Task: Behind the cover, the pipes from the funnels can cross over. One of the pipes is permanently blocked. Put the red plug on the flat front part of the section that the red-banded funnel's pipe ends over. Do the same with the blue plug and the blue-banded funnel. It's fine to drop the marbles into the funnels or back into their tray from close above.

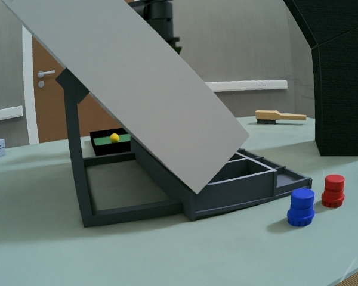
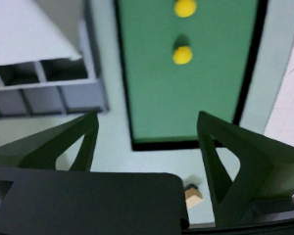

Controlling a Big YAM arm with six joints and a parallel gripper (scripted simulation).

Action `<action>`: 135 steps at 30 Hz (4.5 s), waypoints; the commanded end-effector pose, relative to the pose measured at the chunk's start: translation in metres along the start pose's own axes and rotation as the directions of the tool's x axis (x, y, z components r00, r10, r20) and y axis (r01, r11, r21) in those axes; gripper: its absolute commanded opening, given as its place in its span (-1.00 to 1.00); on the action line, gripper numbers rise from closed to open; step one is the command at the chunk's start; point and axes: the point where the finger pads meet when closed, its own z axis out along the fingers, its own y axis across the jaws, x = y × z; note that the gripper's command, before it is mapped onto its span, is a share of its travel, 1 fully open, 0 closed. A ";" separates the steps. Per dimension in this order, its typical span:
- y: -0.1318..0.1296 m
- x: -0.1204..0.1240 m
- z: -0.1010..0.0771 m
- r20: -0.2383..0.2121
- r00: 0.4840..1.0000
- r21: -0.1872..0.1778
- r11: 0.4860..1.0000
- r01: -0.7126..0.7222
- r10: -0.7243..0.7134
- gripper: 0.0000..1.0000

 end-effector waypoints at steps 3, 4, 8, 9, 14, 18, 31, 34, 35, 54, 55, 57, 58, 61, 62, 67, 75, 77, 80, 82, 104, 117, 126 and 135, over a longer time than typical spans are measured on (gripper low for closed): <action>-0.024 -0.003 0.012 -0.021 0.999 -0.014 0.999 0.031 -0.031 0.60; -0.026 -0.003 0.012 -0.021 0.999 -0.014 0.999 0.032 -0.033 0.60; -0.033 -0.005 0.014 -0.021 0.999 -0.012 0.999 0.037 -0.037 0.60; -0.035 -0.006 0.014 -0.021 0.999 -0.011 0.999 0.038 -0.038 0.60; -0.043 -0.008 0.016 -0.021 0.999 -0.008 0.999 0.044 -0.044 0.60; -0.050 -0.010 0.018 -0.021 0.999 -0.006 0.999 0.049 -0.049 0.60; -0.051 -0.010 0.018 -0.012 0.999 -0.001 0.999 0.044 -0.044 0.60; -0.052 -0.010 0.018 -0.009 0.999 0.000 0.999 0.043 -0.043 0.60; -0.052 -0.010 0.018 -0.009 0.999 0.001 0.999 0.042 -0.042 0.60; -0.052 -0.010 0.018 -0.020 0.999 -0.006 0.999 0.050 -0.050 0.60; -0.052 -0.010 0.018 -0.019 0.999 -0.005 0.999 0.050 -0.050 0.60; -0.052 -0.010 0.018 -0.016 0.999 -0.004 0.999 0.049 -0.049 0.60; -0.051 -0.010 0.018 -0.015 0.999 -0.003 0.999 0.049 -0.049 0.60; -0.051 -0.010 0.018 -0.012 0.999 -0.001 0.999 0.049 -0.049 0.60; -0.051 -0.010 0.019 -0.011 0.999 -0.001 0.999 0.049 -0.049 0.60; -0.051 -0.010 0.019 -0.005 0.999 0.002 0.999 0.049 -0.049 0.60; -0.051 -0.010 0.019 -0.002 0.999 0.003 0.999 0.049 -0.049 0.60; -0.052 -0.010 0.019 -0.002 0.999 0.002 0.999 0.049 -0.049 0.60; -0.052 -0.010 0.019 -0.002 0.999 0.002 0.999 0.050 -0.050 0.60; -0.052 -0.010 0.019 -0.002 0.999 0.002 0.999 0.050 -0.050 0.60; -0.053 -0.007 0.022 -0.020 0.999 -0.005 0.999 0.049 -0.049 0.60; -0.051 -0.007 0.112 -0.010 0.999 -0.003 0.999 0.050 -0.051 0.60; -0.051 -0.007 0.134 -0.011 0.999 -0.005 0.999 0.050 -0.050 0.60; -0.051 -0.007 0.133 -0.018 0.999 -0.011 0.999 0.050 -0.050 0.60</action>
